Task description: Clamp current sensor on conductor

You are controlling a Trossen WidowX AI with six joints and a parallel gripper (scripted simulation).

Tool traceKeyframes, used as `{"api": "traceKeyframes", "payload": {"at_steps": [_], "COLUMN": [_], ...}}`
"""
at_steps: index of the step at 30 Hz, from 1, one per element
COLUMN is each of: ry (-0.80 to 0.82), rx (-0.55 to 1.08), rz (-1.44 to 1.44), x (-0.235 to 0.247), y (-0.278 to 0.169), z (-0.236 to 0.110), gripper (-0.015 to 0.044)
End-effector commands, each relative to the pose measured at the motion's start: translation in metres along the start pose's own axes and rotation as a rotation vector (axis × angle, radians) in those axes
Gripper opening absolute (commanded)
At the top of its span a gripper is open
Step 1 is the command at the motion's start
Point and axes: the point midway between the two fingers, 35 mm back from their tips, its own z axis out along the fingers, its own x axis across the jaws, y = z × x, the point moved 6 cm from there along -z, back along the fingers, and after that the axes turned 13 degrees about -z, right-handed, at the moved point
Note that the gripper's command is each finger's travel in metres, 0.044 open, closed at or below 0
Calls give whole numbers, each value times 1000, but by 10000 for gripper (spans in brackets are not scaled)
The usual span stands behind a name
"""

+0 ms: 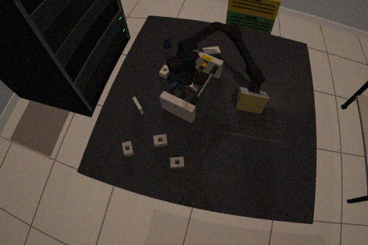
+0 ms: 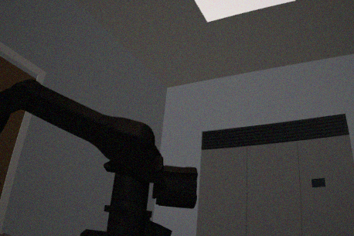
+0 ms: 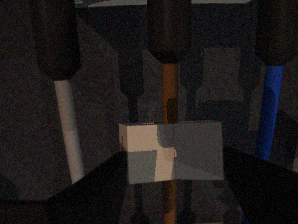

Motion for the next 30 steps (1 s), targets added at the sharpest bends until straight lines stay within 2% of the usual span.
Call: {"api": "traceKeyframes", "payload": {"at_steps": [1, 6, 23, 30], "ry": [1, 1, 1, 1], "rx": [-2, -2, -2, -2], "rz": [0, 0, 0, 0], "x": [0, 0, 0, 0], "y": [1, 1, 1, 1], "z": [0, 0, 0, 0], "gripper": [0, 0, 440, 440]}}
